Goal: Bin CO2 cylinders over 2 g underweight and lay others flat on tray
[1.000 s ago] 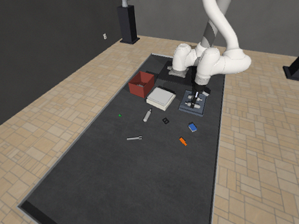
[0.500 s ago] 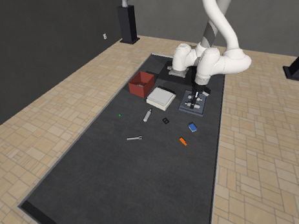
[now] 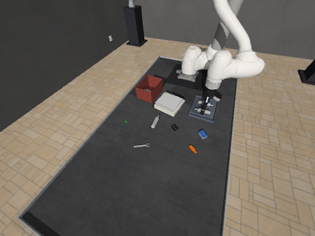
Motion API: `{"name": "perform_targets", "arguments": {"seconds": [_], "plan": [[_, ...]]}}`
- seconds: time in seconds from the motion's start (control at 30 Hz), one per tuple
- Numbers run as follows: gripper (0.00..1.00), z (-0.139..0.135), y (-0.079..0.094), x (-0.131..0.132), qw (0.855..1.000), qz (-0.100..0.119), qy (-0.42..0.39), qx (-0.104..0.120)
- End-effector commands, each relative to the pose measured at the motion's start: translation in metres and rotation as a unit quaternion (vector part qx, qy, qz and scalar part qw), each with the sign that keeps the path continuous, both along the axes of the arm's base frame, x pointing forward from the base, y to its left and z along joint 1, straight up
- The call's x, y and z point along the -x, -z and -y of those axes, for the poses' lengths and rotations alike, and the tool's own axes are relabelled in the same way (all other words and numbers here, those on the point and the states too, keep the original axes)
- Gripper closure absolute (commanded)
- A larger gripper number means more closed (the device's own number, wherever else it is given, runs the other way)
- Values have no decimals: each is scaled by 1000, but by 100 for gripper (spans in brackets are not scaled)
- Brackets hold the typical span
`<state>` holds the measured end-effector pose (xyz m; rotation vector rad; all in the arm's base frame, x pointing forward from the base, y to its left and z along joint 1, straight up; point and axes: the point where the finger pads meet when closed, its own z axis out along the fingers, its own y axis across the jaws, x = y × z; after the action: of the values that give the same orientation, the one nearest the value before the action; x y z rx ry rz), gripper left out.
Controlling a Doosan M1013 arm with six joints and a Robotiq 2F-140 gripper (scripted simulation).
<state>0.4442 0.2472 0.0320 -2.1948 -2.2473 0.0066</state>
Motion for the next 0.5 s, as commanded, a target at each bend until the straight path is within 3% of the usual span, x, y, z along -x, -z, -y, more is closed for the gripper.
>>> {"name": "perform_targets", "arguments": {"seconds": [0.0,0.27,0.47], "plan": [[60,0,-1,0,1000,0,0,0],[60,0,-3,0,1000,0,0,0],[60,0,-31,0,1000,0,0,0]]}}
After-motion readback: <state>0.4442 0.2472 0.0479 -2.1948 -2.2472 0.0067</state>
